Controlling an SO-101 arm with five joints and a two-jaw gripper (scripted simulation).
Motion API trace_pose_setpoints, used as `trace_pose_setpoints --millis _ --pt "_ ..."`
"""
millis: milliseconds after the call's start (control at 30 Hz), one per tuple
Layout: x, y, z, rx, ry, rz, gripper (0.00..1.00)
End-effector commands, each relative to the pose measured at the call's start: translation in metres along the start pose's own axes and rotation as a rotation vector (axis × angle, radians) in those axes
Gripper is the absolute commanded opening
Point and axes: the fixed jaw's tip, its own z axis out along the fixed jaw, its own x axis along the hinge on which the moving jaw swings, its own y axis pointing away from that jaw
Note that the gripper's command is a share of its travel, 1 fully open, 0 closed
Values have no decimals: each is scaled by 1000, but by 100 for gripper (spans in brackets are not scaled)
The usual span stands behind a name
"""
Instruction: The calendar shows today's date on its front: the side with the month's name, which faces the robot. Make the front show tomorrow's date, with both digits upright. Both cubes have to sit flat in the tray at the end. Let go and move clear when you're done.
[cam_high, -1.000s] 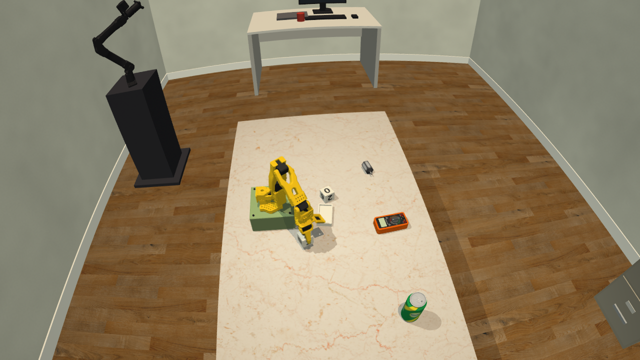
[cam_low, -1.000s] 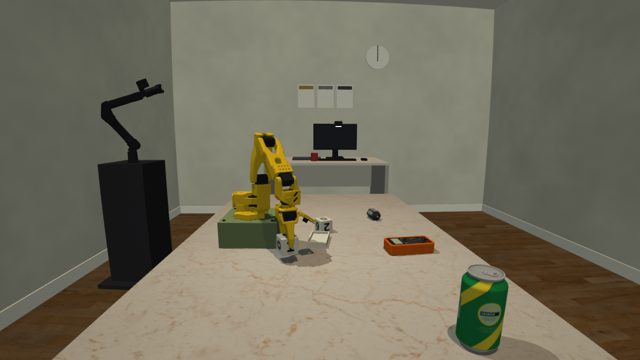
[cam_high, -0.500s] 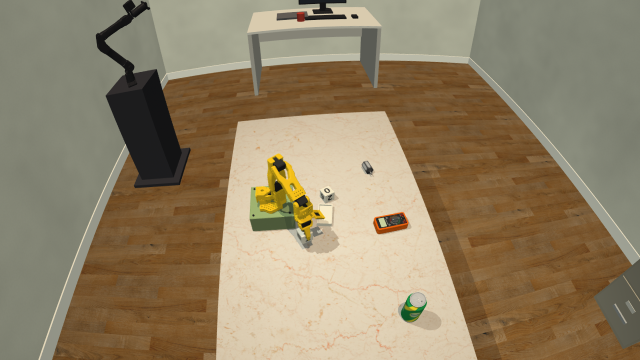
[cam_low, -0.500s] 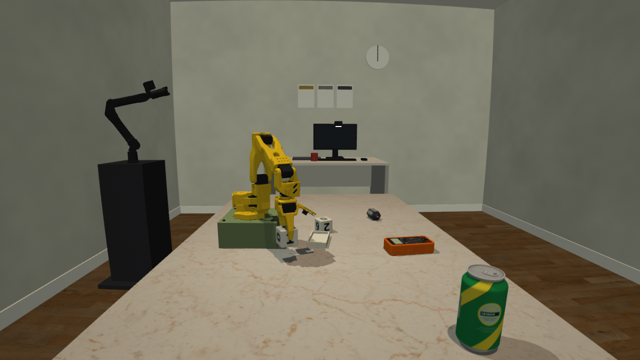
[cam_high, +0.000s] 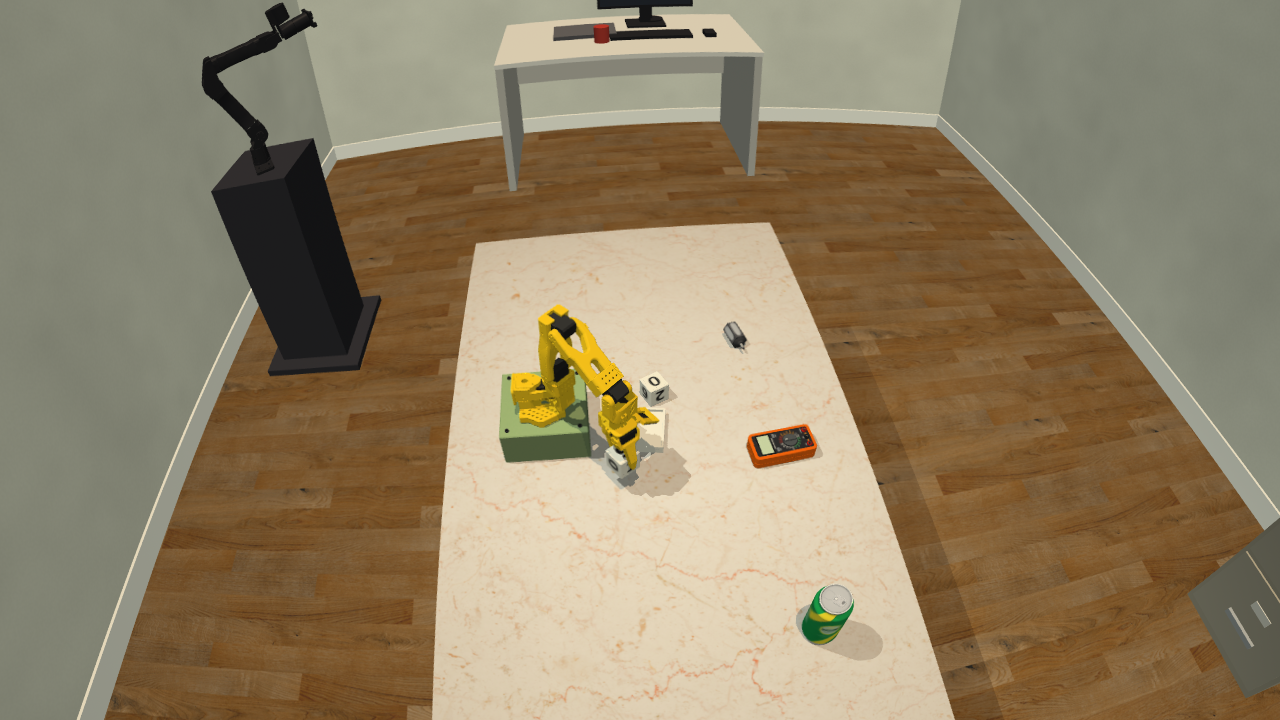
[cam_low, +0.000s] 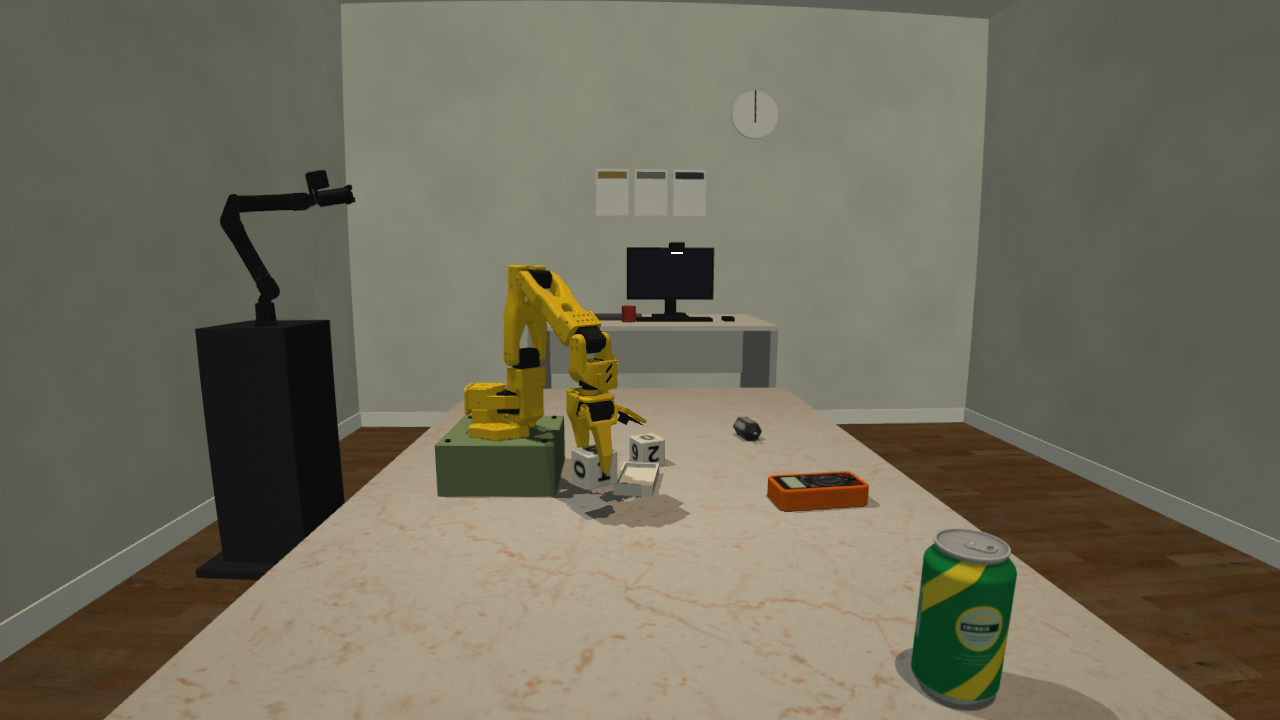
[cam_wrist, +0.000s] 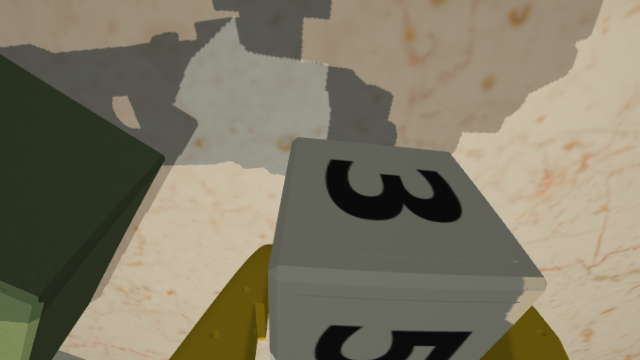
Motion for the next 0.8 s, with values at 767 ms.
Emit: trace_pose_setpoints --millis 767 --pt "-107 64 -2 23 12 -769 0"
